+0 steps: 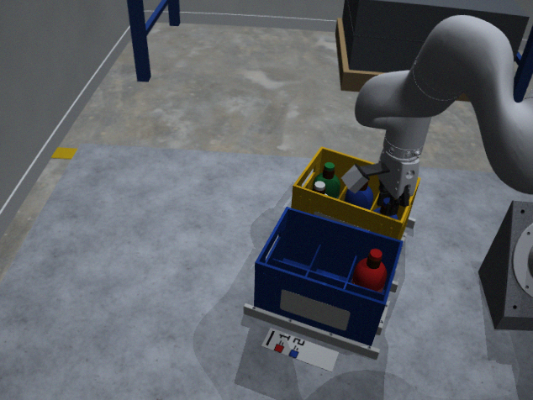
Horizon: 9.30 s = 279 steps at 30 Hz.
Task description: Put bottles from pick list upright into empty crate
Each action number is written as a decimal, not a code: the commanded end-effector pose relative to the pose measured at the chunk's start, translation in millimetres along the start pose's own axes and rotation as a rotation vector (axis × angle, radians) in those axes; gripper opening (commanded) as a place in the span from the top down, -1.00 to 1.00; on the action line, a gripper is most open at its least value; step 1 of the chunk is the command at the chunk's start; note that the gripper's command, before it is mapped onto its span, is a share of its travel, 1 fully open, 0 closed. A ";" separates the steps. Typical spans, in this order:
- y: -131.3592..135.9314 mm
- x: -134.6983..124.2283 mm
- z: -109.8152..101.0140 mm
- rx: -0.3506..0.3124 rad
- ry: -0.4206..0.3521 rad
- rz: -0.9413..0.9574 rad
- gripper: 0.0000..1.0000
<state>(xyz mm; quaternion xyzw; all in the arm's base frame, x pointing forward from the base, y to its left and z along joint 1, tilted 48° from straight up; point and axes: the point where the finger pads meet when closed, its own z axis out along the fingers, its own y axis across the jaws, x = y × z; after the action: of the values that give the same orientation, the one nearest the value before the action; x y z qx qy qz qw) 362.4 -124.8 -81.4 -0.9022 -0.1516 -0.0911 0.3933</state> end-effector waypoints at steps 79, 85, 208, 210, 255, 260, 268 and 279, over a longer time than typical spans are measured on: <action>0.6 0.4 -122.0 -0.002 0.001 -0.001 1.00; 0.6 0.4 -132.0 -0.002 0.001 -0.001 1.00; -61.5 150.2 -160.9 -0.001 0.001 -0.001 1.00; -63.0 153.9 -160.9 -0.001 0.001 -0.001 1.00; -67.9 162.6 -160.9 -0.001 0.001 -0.001 1.00; -67.9 162.6 -160.9 -0.001 0.001 -0.001 1.00; -68.0 162.6 -160.9 -0.001 0.001 -0.001 1.00; -68.0 162.5 -152.0 -0.001 0.001 -0.001 1.00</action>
<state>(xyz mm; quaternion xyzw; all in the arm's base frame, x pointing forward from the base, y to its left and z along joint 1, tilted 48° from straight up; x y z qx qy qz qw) 483.7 -161.8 115.1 -0.9022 -0.1517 -0.0909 0.3933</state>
